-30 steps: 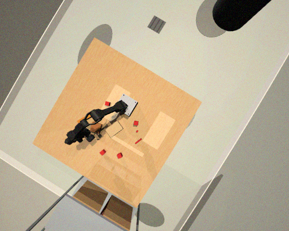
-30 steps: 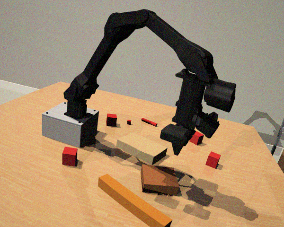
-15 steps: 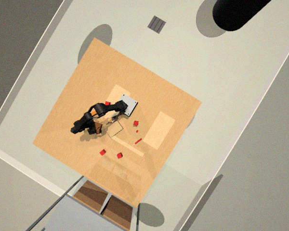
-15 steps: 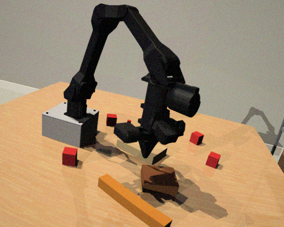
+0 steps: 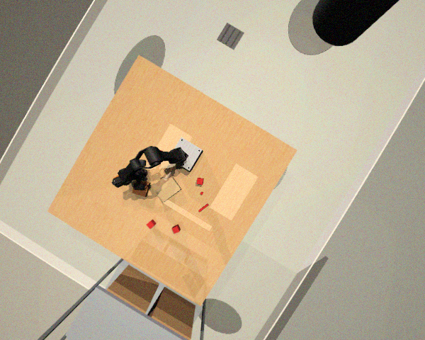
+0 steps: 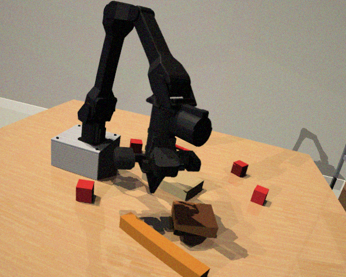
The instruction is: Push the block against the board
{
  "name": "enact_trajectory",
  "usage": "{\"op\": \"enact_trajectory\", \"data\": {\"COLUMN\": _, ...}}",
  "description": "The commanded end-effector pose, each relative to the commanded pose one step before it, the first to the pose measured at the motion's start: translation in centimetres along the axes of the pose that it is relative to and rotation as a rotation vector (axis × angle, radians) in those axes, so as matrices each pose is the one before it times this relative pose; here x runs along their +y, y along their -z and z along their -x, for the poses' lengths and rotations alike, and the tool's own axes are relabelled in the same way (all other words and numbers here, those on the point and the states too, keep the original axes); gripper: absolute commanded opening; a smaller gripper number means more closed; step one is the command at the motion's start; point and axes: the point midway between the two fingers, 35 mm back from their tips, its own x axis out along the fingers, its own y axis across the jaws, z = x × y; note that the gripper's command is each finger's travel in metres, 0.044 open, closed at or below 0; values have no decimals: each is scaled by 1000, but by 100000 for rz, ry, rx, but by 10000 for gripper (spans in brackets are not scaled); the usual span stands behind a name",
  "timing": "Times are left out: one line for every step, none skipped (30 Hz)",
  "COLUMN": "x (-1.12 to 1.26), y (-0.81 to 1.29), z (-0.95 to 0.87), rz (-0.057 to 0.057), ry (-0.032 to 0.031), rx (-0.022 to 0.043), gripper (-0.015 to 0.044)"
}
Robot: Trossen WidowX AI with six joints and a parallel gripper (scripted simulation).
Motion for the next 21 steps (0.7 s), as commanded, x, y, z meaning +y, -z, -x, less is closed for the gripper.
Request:
{"op": "enact_trajectory", "data": {"x": -240, "y": 236, "z": -1460, "rz": -1829, "ry": 84, "rx": 457, "gripper": 0}}
{"op": "enact_trajectory", "data": {"x": 15, "y": -26, "z": -1554, "rz": 0, "ry": 4, "rx": 8, "gripper": 0}}
{"op": "enact_trajectory", "data": {"x": -33, "y": 59, "z": -1528, "rz": 0, "ry": 9, "rx": 16, "gripper": 0}}
{"op": "enact_trajectory", "data": {"x": -43, "y": 76, "z": -901, "rz": 0, "ry": 7, "rx": 13, "gripper": 0}}
{"op": "enact_trajectory", "data": {"x": -18, "y": 32, "z": -298, "rz": 0, "ry": 3, "rx": 5, "gripper": 0}}
{"op": "enact_trajectory", "data": {"x": 0, "y": 0, "z": 0, "rz": 0, "ry": 0, "rx": 0, "gripper": 0}}
{"op": "enact_trajectory", "data": {"x": 0, "y": 0, "z": 0, "rz": 0, "ry": 0, "rx": 0, "gripper": 0}}
{"op": "enact_trajectory", "data": {"x": 0, "y": 0, "z": 0, "rz": 0, "ry": 0, "rx": 0, "gripper": 0}}
{"op": "enact_trajectory", "data": {"x": 0, "y": 0, "z": 0, "rz": 0, "ry": 0, "rx": 0, "gripper": 0}}
{"op": "enact_trajectory", "data": {"x": 3, "y": -24, "z": 2, "rz": 0, "ry": 0, "rx": -2, "gripper": 0}}
{"op": "enact_trajectory", "data": {"x": 6, "y": -49, "z": 3, "rz": 0, "ry": 0, "rx": -4, "gripper": 0}}
{"op": "enact_trajectory", "data": {"x": 10, "y": -74, "z": 5, "rz": 0, "ry": -1, "rx": -6, "gripper": 0}}
{"op": "enact_trajectory", "data": {"x": 12, "y": -96, "z": 7, "rz": 0, "ry": -1, "rx": -8, "gripper": 0}}
{"op": "enact_trajectory", "data": {"x": 15, "y": -119, "z": 8, "rz": 0, "ry": -1, "rx": -9, "gripper": 0}}
{"op": "enact_trajectory", "data": {"x": 17, "y": -139, "z": 9, "rz": 0, "ry": -1, "rx": -11, "gripper": 0}}
{"op": "enact_trajectory", "data": {"x": 17, "y": -147, "z": 9, "rz": 0, "ry": -1, "rx": -12, "gripper": 0}}
{"op": "enact_trajectory", "data": {"x": 17, "y": -149, "z": 9, "rz": 0, "ry": -1, "rx": -12, "gripper": 0}}
{"op": "enact_trajectory", "data": {"x": 16, "y": -149, "z": 9, "rz": 0, "ry": -1, "rx": -12, "gripper": 0}}
{"op": "enact_trajectory", "data": {"x": 15, "y": -149, "z": 9, "rz": 0, "ry": -1, "rx": -12, "gripper": 0}}
{"op": "enact_trajectory", "data": {"x": 15, "y": -149, "z": 8, "rz": 0, "ry": -1, "rx": -12, "gripper": 0}}
{"op": "enact_trajectory", "data": {"x": 14, "y": -149, "z": 8, "rz": 0, "ry": -1, "rx": -12, "gripper": 0}}
